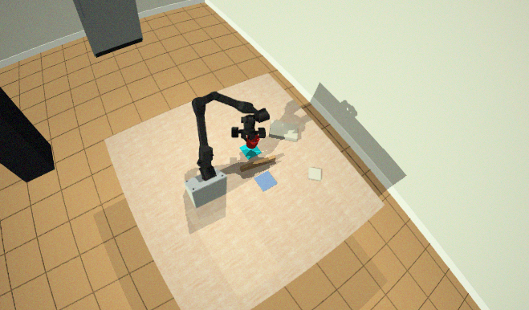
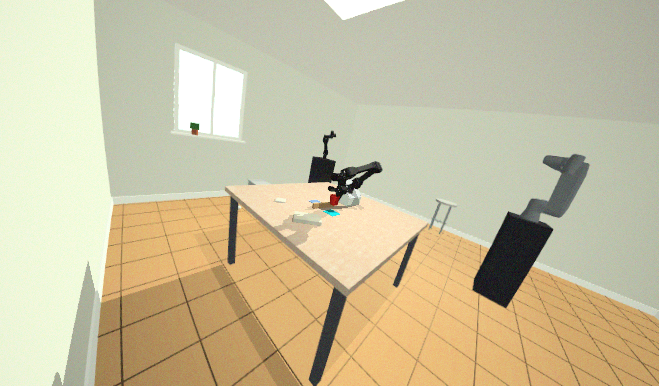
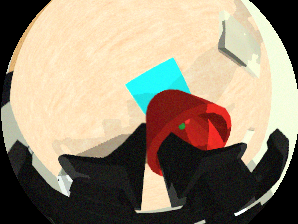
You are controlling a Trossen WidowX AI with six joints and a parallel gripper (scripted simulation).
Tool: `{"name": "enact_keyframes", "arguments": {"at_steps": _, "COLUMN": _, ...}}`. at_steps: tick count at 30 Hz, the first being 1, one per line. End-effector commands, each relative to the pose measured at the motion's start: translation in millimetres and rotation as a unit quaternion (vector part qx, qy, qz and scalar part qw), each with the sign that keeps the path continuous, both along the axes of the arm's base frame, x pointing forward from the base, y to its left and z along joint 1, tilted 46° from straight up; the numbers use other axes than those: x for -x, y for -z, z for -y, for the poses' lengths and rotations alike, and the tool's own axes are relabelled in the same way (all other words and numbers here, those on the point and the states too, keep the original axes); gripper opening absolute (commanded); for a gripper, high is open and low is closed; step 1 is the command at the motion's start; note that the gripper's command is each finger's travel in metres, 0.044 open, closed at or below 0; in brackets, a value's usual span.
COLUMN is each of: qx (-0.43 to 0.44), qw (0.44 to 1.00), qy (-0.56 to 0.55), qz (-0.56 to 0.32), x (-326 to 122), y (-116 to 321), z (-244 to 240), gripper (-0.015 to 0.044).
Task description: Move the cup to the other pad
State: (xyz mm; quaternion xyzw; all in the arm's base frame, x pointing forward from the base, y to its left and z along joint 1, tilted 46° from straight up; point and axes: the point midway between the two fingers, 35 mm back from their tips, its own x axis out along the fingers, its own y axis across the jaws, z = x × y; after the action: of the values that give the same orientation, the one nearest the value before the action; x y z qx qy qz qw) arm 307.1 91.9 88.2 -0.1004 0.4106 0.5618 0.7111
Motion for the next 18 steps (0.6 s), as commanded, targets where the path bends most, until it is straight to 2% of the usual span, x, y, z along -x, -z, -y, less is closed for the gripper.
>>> {"name": "enact_keyframes", "arguments": {"at_steps": 1, "qx": -0.002, "qw": 1.0, "qy": 0.002, "qz": 0.003, "x": -1, "y": -6, "z": -3, "gripper": 0.0}}
{"name": "enact_keyframes", "arguments": {"at_steps": 18, "qx": -0.002, "qw": 1.0, "qy": 0.002, "qz": 0.003, "x": -3, "y": 10, "z": -19, "gripper": 0.0}}
